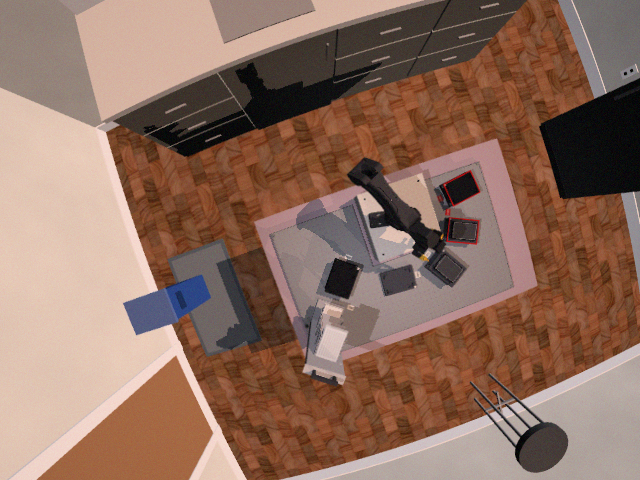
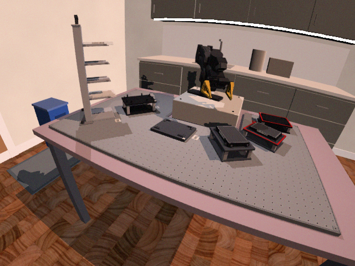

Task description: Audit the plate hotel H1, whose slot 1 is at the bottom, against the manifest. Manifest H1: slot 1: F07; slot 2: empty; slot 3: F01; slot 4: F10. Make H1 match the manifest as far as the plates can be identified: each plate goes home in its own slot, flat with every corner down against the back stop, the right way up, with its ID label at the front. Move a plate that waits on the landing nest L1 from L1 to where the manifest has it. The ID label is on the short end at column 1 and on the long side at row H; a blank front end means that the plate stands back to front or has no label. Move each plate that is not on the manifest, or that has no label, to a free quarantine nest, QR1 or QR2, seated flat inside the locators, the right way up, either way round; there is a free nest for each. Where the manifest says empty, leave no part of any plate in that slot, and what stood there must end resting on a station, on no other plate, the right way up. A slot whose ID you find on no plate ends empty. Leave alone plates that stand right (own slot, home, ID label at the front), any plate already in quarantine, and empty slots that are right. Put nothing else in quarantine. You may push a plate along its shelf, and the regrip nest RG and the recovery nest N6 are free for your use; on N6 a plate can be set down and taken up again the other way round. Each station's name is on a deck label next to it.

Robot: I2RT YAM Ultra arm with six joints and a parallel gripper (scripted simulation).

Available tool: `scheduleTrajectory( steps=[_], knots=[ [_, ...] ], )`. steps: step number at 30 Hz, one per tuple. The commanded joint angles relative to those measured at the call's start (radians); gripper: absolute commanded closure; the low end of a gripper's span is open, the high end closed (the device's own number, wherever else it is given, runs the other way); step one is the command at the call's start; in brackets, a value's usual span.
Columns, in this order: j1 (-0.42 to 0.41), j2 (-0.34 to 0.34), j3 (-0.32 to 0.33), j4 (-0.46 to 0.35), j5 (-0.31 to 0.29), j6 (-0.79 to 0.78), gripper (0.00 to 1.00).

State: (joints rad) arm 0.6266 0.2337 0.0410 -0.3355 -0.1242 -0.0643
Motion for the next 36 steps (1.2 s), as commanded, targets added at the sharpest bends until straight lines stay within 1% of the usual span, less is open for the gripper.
scheduleTrajectory(
  steps=[1, 12, 13, 20, 22, 36],
  knots=[
    [0.0, 0.001, 0.007, 0.004, 0.0, 0.0, 0.0],
    [0.0, 0.001, 0.007, 0.004, 0.0, 0.0, 0.0],
    [0.001, -0.002, -0.001, 0.019, 0.001, 0.003, 0.0],
    [0.0, 0.008, 0.045, -0.016, 0.0, 0.003, 0.0],
    [0.0, 0.008, 0.045, -0.016, 0.0, 0.003, 0.0],
    [-0.003, 0.033, 0.138, -0.084, -0.002, 0.001, 0.0]
  ],
)
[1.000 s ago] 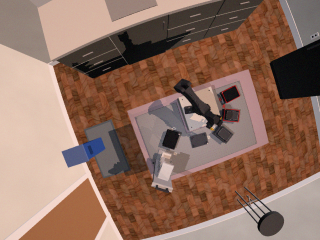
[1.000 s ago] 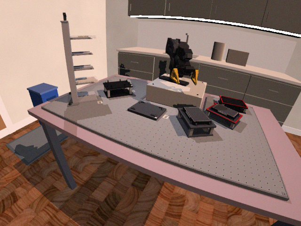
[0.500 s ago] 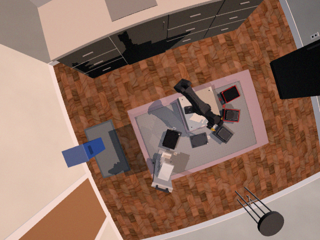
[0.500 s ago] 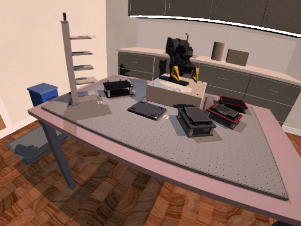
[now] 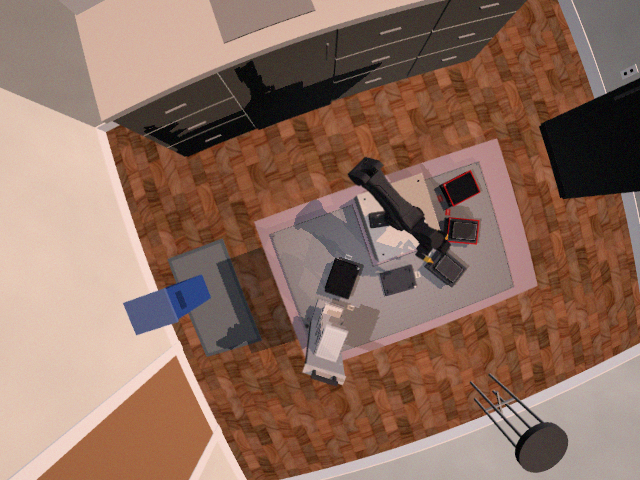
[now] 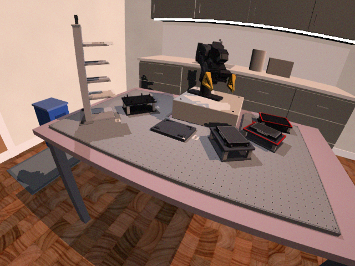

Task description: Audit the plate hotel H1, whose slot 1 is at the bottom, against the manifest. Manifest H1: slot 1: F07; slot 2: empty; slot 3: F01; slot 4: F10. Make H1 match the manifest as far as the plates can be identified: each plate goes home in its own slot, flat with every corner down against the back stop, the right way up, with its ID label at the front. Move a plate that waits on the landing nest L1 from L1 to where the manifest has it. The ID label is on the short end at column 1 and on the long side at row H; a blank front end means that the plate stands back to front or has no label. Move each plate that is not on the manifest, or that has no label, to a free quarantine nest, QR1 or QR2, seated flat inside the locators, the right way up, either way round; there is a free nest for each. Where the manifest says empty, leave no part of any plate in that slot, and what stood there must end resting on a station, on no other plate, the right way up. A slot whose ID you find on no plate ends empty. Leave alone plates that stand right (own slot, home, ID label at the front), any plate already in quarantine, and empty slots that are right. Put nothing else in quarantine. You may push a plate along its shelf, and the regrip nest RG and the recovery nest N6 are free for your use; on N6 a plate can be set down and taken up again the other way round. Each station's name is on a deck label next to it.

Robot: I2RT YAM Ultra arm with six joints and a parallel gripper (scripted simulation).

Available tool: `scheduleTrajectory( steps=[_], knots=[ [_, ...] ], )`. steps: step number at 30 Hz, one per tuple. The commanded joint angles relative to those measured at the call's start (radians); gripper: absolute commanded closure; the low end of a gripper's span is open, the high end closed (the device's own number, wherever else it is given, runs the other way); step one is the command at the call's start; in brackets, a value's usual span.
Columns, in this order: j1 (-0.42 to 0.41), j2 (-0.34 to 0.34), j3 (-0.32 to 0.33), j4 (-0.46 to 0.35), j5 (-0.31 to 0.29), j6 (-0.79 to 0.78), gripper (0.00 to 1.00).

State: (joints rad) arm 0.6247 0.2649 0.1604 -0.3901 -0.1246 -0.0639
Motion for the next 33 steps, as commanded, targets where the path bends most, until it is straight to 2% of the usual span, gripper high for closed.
scheduleTrajectory(
  steps=[1, 3, 18, 20, 26, 33],
  knots=[
    [-0.001, 0.004, 0.025, -0.034, -0.002, 0.001, 0.0],
    [-0.001, 0.004, 0.025, -0.034, -0.002, 0.001, 0.0],
    [-0.005, 0.064, 0.186, -0.135, -0.006, -0.001, 0.0],
    [-0.005, 0.064, 0.186, -0.135, -0.006, -0.001, 0.0],
    [-0.007, 0.091, 0.251, -0.173, -0.007, -0.002, 0.0],
    [-0.239, 0.182, 0.26, -0.12, -0.208, -0.123, 0.0]
  ],
)
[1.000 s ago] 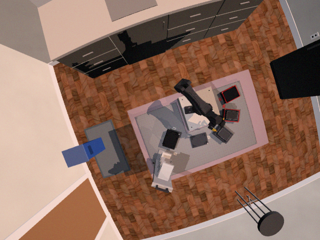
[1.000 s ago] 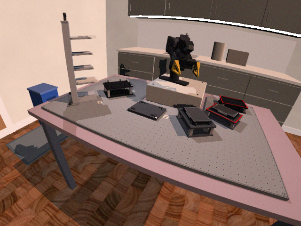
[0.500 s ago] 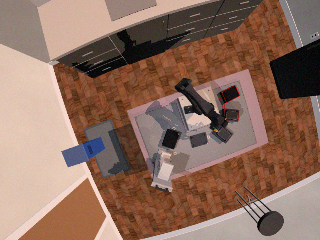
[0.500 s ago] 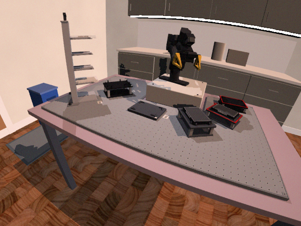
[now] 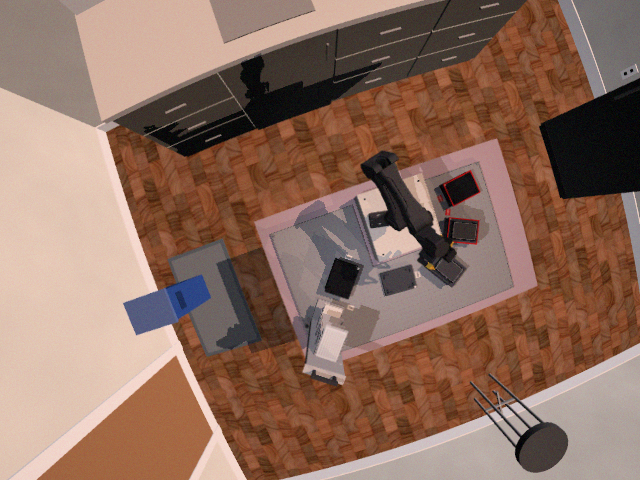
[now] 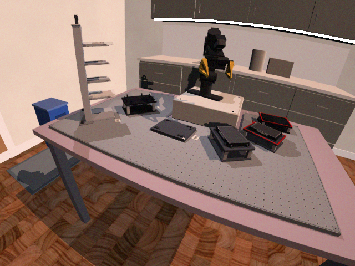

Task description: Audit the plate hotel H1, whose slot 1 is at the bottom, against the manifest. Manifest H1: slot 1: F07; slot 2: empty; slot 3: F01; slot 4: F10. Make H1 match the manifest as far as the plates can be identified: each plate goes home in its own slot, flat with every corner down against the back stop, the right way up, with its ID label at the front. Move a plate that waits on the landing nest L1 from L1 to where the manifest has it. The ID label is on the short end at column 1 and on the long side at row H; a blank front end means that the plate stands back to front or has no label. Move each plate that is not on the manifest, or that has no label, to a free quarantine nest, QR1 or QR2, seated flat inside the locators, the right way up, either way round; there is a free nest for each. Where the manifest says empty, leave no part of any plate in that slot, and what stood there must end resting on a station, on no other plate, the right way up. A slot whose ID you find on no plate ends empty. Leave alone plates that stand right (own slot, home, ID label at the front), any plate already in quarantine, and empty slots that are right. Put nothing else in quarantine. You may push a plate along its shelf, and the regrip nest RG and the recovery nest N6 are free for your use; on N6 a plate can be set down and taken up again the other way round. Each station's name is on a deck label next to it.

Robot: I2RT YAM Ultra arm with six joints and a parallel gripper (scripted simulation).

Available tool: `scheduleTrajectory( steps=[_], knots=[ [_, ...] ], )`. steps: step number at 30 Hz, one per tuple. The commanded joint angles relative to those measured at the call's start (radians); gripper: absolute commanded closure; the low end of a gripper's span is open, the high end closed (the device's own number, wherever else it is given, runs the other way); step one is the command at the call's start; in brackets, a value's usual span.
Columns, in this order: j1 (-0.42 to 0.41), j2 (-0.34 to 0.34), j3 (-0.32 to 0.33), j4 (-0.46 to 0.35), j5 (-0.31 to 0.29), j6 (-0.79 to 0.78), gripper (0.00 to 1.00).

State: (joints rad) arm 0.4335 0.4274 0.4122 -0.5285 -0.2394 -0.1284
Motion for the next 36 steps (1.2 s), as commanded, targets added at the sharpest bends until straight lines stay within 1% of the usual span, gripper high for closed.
scheduleTrajectory(
  steps=[1, 2, 4, 7, 11, 19, 21, 29, 36],
  knots=[
    [-0.075, 0.034, 0.011, 0.026, -0.116, -0.073, 0.0],
    [-0.101, 0.05, 0.013, 0.034, -0.138, -0.088, 0.0],
    [-0.101, 0.05, 0.013, 0.034, -0.138, -0.088, 0.0],
    [-0.172, 0.099, 0.021, 0.059, -0.198, -0.129, 0.0],
    [-0.251, 0.167, 0.035, 0.092, -0.264, -0.177, 0.0],
    [-0.37, 0.308, 0.072, 0.154, -0.362, -0.258, 0.0],
    [-0.37, 0.308, 0.072, 0.154, -0.362, -0.258, 0.0],
    [-0.454, 0.448, 0.121, 0.207, -0.428, -0.322, 0.0],
    [-0.514, 0.413, 0.105, 0.214, -0.384, -0.278, 0.0]
  ],
)
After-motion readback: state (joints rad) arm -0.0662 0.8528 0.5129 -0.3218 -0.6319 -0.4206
